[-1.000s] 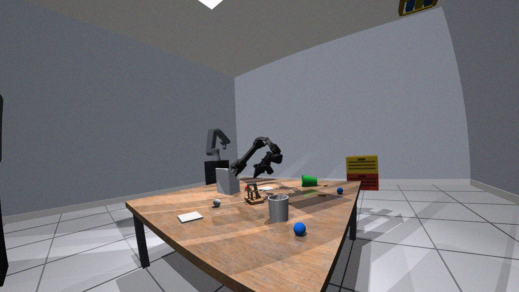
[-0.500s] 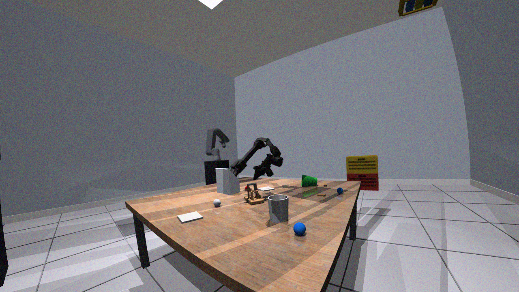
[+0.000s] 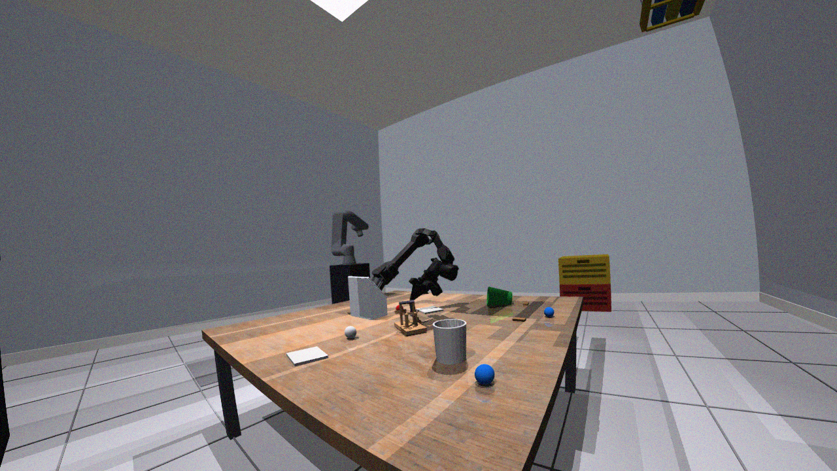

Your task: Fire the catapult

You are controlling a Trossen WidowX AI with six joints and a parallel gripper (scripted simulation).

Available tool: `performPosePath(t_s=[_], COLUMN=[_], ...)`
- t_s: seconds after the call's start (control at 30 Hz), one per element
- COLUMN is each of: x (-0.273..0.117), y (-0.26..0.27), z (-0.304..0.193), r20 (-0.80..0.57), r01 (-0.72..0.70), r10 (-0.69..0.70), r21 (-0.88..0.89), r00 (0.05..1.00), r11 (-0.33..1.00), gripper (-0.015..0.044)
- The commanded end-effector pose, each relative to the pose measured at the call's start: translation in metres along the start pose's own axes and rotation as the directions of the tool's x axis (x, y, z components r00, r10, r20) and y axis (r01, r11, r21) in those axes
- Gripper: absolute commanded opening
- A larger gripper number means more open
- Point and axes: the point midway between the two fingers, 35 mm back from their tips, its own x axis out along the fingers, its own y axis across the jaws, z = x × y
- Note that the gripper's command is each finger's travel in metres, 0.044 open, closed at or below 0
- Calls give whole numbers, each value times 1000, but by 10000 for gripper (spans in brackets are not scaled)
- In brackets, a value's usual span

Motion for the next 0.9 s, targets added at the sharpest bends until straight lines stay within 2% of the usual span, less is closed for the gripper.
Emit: performPosePath(t_s=[0.0,0.87], x=[4,35], y=[0,3], z=[4,35], r20=[5,7], r01=[-1,-4], r10=[1,4], r21=[6,6], r00=[1000,1000], r11=[1000,1000], gripper=[0,0])
